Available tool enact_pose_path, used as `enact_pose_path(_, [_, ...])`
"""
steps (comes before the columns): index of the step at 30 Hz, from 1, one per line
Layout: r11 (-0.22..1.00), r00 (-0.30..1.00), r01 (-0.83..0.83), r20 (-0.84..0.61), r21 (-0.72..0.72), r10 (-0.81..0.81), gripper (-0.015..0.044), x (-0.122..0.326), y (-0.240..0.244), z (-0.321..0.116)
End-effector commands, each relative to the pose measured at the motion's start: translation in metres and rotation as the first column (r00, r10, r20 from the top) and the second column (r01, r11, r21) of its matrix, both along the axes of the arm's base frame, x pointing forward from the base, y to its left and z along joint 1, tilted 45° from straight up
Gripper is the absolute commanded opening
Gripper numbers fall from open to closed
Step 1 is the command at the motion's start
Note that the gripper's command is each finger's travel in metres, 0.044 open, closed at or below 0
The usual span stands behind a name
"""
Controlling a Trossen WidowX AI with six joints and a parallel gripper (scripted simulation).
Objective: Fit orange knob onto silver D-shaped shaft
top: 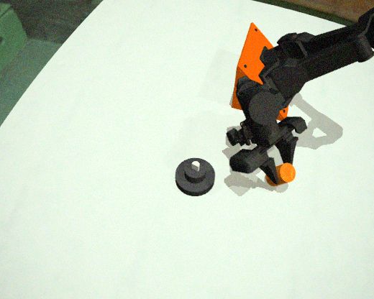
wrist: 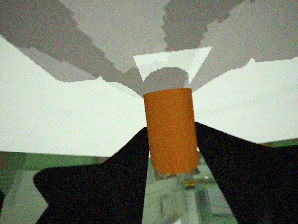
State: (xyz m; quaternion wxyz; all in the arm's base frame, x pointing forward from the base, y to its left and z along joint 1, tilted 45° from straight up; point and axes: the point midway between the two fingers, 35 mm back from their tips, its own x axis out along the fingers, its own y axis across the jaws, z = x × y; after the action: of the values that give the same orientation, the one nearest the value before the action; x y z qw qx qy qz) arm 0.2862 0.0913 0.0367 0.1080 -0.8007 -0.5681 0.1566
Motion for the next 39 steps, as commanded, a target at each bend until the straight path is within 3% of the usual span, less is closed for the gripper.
enact_pose_path(1, [0.999,1.000,0.009,-0.004,0.052,-0.009,0.0179,-0.0058,-0.0010,-0.0026])
enact_pose_path(14, [0.996,1.000,0.025,-0.016,0.091,-0.024,0.0179,-0.0076,-0.0018,-0.0048])
enact_pose_path(21, [0.997,0.996,0.001,0.086,0.077,-0.008,0.0179,-0.0080,-0.0030,-0.0062])
enact_pose_path(39, [0.998,1.000,0.013,0.000,0.062,-0.013,0.0179,-0.0090,-0.0046,-0.0065])
